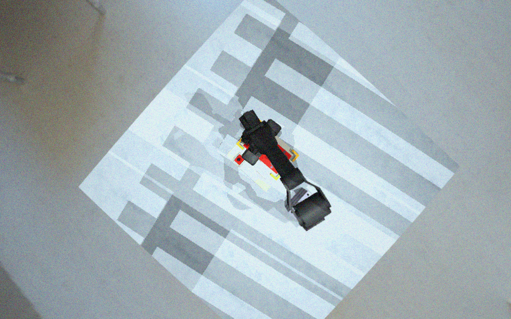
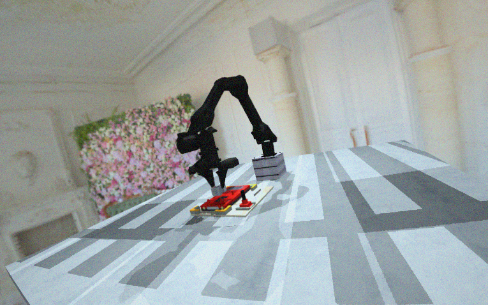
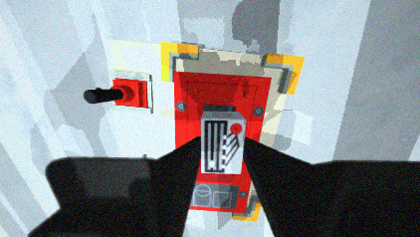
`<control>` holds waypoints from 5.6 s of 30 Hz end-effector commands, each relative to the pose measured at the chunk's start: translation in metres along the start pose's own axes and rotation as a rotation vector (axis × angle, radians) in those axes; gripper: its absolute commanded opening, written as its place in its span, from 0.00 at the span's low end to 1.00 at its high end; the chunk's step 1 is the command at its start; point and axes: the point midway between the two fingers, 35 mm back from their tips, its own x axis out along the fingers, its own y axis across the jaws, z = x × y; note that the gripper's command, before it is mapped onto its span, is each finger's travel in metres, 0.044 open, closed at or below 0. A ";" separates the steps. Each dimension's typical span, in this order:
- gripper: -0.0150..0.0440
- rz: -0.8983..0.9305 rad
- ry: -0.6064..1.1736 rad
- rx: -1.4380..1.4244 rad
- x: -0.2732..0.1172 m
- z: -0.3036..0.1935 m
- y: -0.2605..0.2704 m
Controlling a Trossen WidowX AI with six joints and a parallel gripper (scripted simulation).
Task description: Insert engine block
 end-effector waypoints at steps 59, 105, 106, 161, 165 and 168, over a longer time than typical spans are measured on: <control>0.52 -0.003 0.000 0.070 0.010 0.000 0.000; 0.52 -0.003 0.000 0.058 0.019 0.000 0.000; 0.52 -0.003 0.000 0.059 0.019 0.000 0.000; 1.00 0.000 0.000 0.064 0.021 0.000 0.001; 1.00 -0.003 0.000 0.068 0.010 0.000 0.001; 1.00 -0.003 0.000 0.068 0.010 0.000 0.001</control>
